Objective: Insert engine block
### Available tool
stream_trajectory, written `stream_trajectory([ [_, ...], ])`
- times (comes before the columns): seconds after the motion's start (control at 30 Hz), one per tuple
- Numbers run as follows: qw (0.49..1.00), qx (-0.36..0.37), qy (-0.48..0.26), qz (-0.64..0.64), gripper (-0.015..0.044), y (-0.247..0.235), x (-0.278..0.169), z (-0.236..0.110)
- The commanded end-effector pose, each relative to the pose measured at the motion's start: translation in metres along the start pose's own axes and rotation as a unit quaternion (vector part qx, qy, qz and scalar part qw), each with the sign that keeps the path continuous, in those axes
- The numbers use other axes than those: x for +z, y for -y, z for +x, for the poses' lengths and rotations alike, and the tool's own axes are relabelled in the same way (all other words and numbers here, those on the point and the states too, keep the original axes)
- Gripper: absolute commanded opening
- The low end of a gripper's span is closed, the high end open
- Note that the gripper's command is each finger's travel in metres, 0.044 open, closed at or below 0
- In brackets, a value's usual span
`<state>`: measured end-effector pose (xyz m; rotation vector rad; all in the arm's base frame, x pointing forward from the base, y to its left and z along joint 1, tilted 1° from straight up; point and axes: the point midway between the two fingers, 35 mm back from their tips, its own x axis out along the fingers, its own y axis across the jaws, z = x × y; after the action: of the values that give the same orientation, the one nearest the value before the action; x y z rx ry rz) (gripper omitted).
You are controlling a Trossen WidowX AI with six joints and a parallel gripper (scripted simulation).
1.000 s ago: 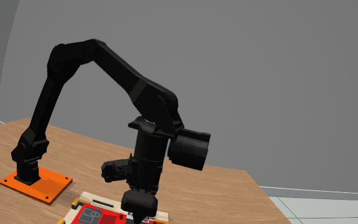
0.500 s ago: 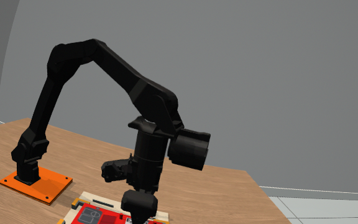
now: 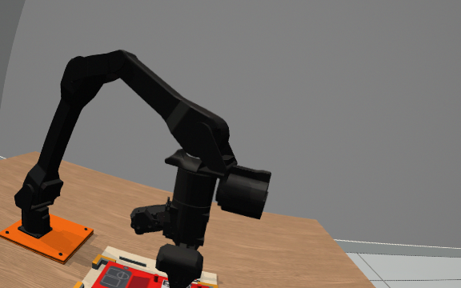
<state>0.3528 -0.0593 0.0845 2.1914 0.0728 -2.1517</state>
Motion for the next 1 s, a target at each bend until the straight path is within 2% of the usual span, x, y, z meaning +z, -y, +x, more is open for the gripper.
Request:
stream_trajectory([
  [0.0, 1.0, 0.001, 0.001, -0.001, 0.0387, 0.0, -0.0004, -0.0007],
  [0.5, 1.0, 0.001, 0.001, -0.001, 0.0, 0.0, -0.0004, -0.0007],
  [0.97, 1.0, 0.001, 0.001, -0.001, 0.0, 0.0, -0.0004, -0.0007],
])
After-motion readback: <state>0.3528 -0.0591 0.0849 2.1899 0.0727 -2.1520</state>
